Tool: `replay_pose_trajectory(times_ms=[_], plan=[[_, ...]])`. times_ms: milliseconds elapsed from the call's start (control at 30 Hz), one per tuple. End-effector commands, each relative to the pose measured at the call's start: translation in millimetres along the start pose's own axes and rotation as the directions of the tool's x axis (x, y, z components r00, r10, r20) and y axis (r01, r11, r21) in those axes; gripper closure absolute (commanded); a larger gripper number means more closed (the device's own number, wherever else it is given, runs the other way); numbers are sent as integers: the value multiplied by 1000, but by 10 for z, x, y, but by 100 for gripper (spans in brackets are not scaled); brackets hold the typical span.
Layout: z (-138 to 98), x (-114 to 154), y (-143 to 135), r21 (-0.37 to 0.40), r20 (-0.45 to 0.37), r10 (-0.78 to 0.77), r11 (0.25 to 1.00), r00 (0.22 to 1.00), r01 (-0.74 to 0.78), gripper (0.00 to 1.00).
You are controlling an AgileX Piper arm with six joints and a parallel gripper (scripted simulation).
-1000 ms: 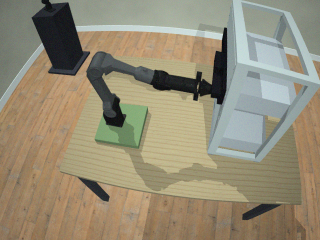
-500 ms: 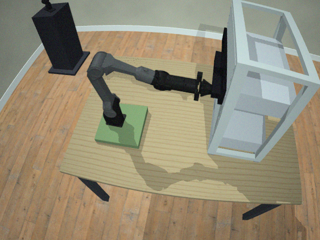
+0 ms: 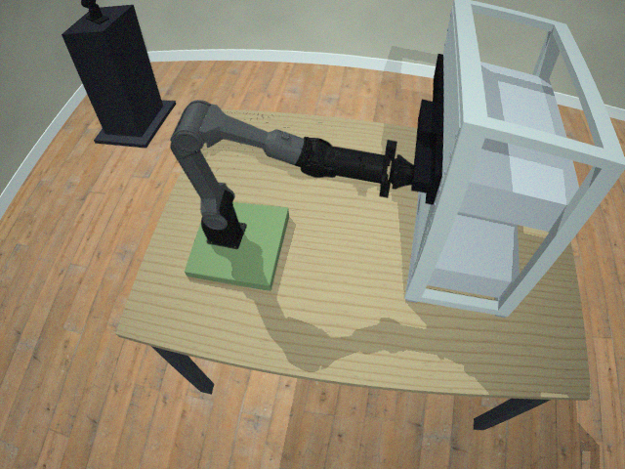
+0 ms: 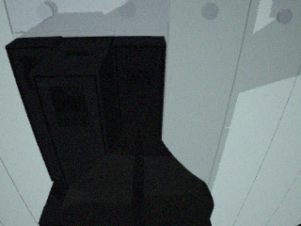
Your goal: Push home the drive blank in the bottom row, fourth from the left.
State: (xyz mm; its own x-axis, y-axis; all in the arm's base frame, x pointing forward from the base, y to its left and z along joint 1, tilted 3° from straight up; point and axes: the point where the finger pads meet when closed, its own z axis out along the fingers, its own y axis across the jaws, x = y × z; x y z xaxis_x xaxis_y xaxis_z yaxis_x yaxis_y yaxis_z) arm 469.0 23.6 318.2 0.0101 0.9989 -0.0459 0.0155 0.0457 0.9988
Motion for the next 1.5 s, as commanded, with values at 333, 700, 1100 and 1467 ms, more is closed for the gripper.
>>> replay_pose_trajectory(times_ms=[333, 700, 1100, 1467], plan=[[41, -7, -25, 5, 2, 0, 1000, 1000, 0, 100], [55, -7, -30, 5, 2, 0, 1000, 1000, 0, 100], [55, -7, -30, 5, 2, 0, 1000, 1000, 0, 100], [-482, -7, -30, 5, 2, 0, 1000, 1000, 0, 100]])
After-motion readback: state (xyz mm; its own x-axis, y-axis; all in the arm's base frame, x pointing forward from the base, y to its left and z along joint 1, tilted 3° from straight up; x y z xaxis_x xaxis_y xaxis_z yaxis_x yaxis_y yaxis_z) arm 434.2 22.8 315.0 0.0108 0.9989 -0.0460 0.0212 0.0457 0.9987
